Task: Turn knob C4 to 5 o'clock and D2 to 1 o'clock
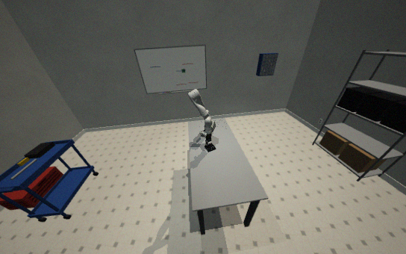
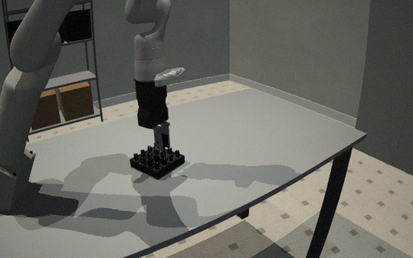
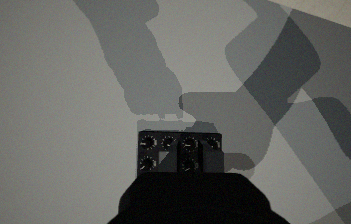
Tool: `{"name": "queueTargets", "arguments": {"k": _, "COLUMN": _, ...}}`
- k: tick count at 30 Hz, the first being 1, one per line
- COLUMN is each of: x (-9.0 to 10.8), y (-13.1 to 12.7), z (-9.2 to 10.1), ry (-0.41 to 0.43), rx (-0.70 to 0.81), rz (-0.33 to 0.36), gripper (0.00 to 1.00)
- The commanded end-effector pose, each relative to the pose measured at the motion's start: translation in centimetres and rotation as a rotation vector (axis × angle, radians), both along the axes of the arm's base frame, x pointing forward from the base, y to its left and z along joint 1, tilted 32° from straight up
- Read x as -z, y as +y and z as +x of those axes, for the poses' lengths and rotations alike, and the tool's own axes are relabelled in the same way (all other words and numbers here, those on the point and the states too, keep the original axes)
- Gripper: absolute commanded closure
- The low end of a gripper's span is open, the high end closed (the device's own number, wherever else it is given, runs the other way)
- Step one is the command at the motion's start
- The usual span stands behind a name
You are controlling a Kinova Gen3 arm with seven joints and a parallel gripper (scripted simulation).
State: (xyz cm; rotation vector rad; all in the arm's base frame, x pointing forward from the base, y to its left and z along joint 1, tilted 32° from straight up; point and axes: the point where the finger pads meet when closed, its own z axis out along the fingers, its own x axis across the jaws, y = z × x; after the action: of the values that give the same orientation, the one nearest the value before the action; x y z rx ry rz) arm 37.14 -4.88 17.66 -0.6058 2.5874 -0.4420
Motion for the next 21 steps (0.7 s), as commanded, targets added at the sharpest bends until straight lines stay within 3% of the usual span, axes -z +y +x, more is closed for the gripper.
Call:
{"name": "queueTargets", "arguments": {"k": 1, "x": -0.2, "y": 0.0, "z": 0.0, "ry": 0.004, "rx": -0.021, "rz": -0.012, "gripper": 0.54}}
{"name": "queueTargets", "arguments": {"k": 6, "x": -0.6, "y": 0.1, "z": 0.0, "ry": 0.039, "rx": -0.175, "rz": -0.096, "gripper": 0.54}}
{"name": "queueTargets", "arguments": {"k": 15, "x": -1.4, "y": 0.3, "z": -0.1, "ry": 0.132, "rx": -0.576, "rz": -0.321, "gripper": 0.54}}
{"name": "queueTargets", "arguments": {"k": 17, "x": -1.4, "y": 0.3, "z": -0.1, "ry": 0.132, "rx": -0.576, "rz": -0.321, "gripper": 0.54}}
{"name": "queueTargets", "arguments": {"k": 21, "x": -1.6, "y": 0.4, "z": -0.2, "ry": 0.176, "rx": -0.758, "rz": -0.425, "gripper": 0.54}}
